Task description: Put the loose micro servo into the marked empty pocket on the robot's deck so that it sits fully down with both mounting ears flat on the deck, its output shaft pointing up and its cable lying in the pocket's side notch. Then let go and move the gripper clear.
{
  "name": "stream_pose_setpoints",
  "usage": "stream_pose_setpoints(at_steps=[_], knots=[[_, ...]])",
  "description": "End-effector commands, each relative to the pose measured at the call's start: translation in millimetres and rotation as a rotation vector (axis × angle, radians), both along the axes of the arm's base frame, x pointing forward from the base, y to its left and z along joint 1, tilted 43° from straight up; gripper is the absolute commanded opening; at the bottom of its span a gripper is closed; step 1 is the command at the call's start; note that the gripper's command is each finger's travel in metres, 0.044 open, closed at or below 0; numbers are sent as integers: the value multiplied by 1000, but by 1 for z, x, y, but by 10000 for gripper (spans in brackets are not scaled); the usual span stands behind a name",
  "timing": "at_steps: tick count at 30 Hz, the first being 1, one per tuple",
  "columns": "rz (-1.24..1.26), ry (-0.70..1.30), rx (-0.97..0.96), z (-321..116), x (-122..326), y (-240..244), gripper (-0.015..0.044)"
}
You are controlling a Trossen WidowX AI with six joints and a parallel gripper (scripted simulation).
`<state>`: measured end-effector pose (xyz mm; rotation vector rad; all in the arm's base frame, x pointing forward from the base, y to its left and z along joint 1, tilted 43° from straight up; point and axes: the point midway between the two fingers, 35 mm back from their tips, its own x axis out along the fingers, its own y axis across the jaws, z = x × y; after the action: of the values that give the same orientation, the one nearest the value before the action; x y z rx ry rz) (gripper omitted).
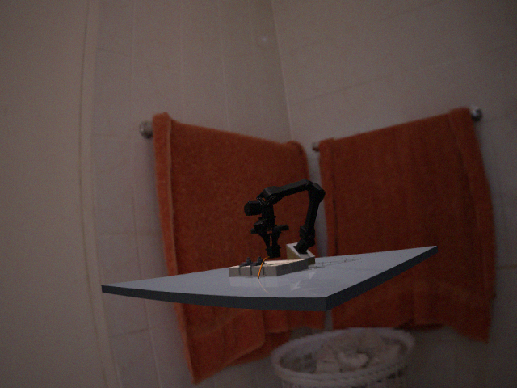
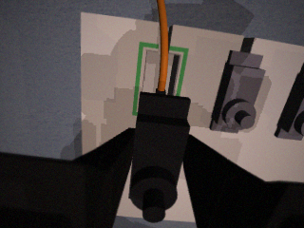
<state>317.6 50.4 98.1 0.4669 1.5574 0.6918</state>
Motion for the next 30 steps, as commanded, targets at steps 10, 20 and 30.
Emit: stream_pose_setpoints(at_steps=[10,20,30], knots=[[-7,1,5,-1,30,5,0],[-7,1,5,-12,28,15,0],[-7,1,6,-14,27,18,0]])
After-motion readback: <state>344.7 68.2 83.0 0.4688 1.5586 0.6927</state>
